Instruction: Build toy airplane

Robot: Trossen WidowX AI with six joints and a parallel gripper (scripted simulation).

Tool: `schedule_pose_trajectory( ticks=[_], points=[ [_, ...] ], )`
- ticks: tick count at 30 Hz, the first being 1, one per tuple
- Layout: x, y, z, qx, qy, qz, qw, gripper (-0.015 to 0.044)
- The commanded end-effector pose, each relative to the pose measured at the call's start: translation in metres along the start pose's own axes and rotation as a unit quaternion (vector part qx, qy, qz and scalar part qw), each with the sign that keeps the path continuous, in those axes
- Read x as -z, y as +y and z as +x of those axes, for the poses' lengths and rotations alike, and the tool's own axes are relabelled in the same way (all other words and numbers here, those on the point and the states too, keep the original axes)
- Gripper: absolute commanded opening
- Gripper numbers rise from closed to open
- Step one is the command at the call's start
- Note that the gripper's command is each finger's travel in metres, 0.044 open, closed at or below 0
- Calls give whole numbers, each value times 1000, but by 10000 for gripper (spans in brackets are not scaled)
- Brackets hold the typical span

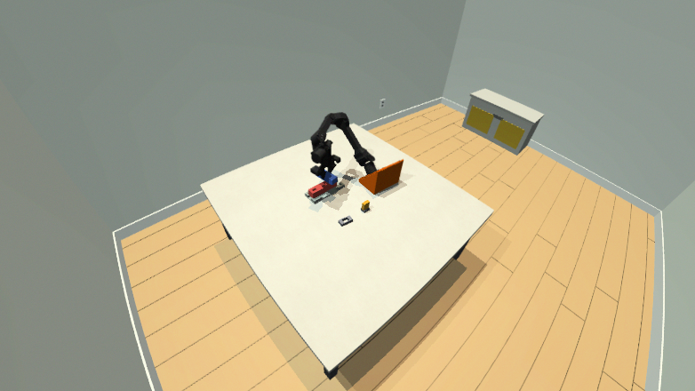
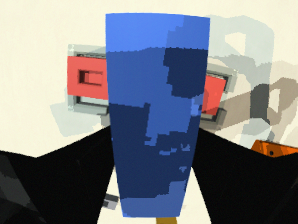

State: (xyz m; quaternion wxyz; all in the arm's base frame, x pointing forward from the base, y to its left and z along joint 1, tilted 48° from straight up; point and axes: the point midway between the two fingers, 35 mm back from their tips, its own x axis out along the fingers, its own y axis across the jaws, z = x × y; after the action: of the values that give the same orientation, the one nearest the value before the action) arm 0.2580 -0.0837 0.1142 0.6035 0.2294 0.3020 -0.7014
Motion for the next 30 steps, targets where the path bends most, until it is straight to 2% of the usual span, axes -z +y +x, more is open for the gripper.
schedule_pose_trajectory(
  ticks=[1,6,13,14,30],
  points=[
    [-9,-10,3,-1,-3,38,999,0],
    [-15,-19,7,0,-5,66,998,0],
    [-15,-19,7,0,-5,66,998,184],
    [-15,-19,7,0,-5,66,998,196],
    [-15,-19,7,0,-5,66,998,196]
  ],
)
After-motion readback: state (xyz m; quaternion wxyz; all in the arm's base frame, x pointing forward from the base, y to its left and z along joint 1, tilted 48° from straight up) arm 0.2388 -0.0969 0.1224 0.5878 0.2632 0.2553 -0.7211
